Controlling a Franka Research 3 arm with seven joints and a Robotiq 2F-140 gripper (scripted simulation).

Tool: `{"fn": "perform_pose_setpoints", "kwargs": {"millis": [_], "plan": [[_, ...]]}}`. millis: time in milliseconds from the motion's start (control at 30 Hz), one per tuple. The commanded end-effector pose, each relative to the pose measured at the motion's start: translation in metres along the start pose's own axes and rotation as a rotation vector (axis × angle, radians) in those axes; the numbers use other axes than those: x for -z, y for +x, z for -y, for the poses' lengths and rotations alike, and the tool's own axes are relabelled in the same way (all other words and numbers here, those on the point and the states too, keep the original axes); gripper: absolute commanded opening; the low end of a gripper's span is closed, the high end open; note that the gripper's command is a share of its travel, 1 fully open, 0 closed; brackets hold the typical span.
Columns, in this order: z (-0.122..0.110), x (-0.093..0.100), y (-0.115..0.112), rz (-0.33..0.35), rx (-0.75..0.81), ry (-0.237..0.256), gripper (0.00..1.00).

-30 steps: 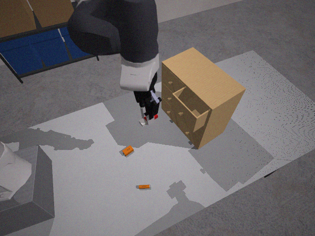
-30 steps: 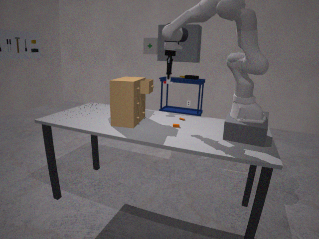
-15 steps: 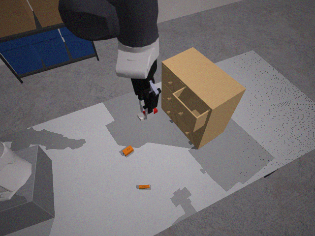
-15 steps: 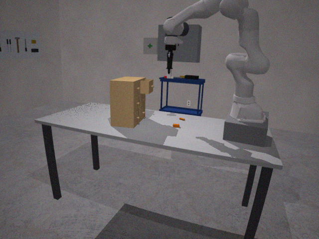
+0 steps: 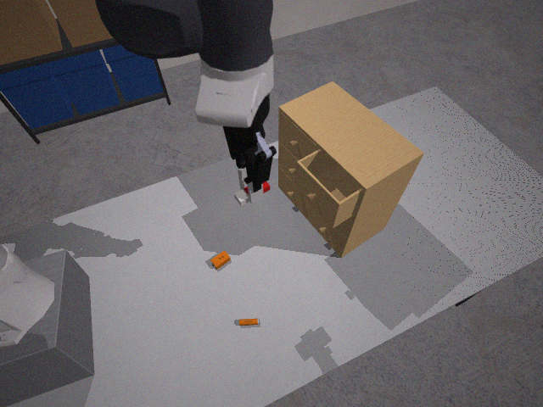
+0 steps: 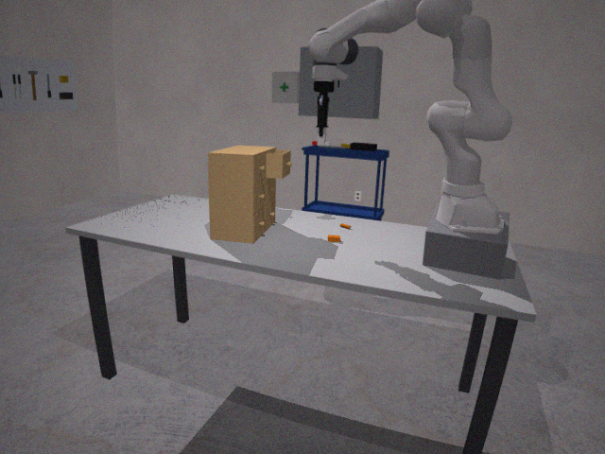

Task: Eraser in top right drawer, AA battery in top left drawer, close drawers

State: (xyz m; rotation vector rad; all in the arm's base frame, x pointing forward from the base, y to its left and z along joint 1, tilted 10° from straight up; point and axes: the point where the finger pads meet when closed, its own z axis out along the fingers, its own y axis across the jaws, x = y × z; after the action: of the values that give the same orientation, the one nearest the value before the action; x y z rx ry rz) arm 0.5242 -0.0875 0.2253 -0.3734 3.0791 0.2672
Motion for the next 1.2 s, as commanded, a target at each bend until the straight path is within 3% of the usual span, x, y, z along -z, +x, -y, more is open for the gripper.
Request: {"fn": "perform_pose_setpoints", "kwargs": {"millis": [0, 1167], "plan": [[-0.0019, 0.0012, 0.0004, -0.002, -0.005, -0.005, 0.11], [0.0004, -0.0006, 0.0020, 0.030, -0.008, -0.004, 0.11]]}}
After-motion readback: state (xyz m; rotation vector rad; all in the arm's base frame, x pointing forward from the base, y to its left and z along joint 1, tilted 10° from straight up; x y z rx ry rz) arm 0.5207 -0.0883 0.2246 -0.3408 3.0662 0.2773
